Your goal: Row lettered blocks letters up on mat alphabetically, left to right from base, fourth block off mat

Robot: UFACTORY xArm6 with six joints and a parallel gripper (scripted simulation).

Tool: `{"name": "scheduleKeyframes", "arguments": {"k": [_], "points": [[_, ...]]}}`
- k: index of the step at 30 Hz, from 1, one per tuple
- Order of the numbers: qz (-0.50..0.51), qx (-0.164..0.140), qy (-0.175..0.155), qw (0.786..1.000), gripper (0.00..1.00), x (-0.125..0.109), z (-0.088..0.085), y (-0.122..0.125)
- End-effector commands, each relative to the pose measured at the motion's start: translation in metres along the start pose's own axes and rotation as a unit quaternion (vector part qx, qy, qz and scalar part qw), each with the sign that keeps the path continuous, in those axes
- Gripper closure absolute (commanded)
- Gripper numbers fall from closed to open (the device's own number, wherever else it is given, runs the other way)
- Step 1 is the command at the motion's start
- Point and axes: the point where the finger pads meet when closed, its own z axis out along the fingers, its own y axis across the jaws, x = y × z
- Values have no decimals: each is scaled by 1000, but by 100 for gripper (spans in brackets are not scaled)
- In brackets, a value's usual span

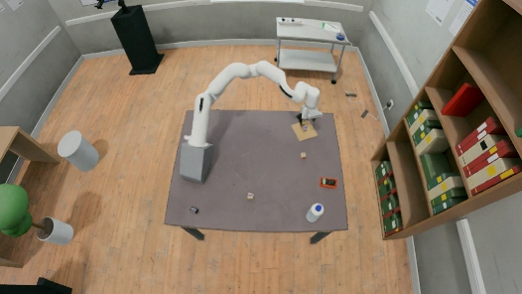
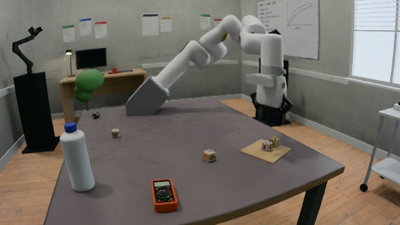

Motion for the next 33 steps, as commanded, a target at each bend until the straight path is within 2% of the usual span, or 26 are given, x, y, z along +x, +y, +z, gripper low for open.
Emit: {"name": "scheduleKeyframes", "arguments": {"k": [1, 15, 25, 27, 33], "points": [[-1, 2, 1, 1000, 0, 0, -2, -1], [-12, 2, 1, 1000, 0, 3, -2, 0], [-148, 0, 3, 989, 0, 42, 0, 12], [-148, 0, 3, 989, 0, 42, 0, 12], [-242, -1, 3, 970, 0, 68, 1, 22]]}}
